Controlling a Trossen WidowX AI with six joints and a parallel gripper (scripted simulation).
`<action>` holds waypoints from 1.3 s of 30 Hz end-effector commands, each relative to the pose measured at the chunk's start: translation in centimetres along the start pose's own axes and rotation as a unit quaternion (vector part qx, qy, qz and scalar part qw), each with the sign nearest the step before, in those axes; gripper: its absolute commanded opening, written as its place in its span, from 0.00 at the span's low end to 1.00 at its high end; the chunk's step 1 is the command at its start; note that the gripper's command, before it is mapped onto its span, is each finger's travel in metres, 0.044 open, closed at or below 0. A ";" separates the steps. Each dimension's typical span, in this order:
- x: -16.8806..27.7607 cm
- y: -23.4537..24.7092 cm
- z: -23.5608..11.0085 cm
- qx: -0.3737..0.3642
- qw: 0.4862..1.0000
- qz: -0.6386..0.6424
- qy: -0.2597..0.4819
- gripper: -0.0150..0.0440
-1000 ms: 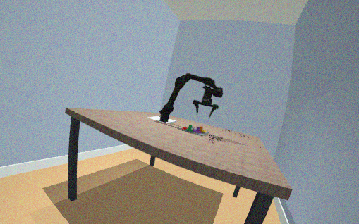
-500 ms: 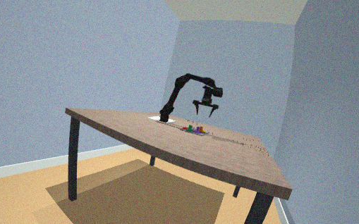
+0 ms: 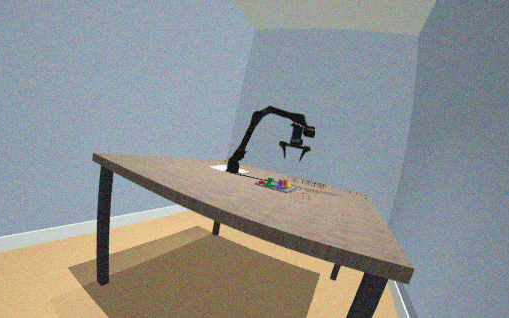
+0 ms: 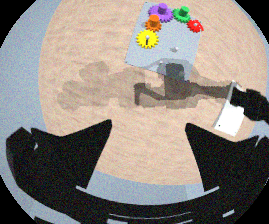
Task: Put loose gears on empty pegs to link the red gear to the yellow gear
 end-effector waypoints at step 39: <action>16.1 -6.2 -1.9 0.015 1.000 0.027 -0.005 1.00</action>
Point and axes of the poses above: the point midway between the two fingers, 35 mm back from their tips, its own z axis out along the fingers, its own y axis across the jaws, x = y × z, the point moved 6 cm from there along -z, back along the fingers, and after that the axes turned 7 degrees about -z, right-handed, at the moved point
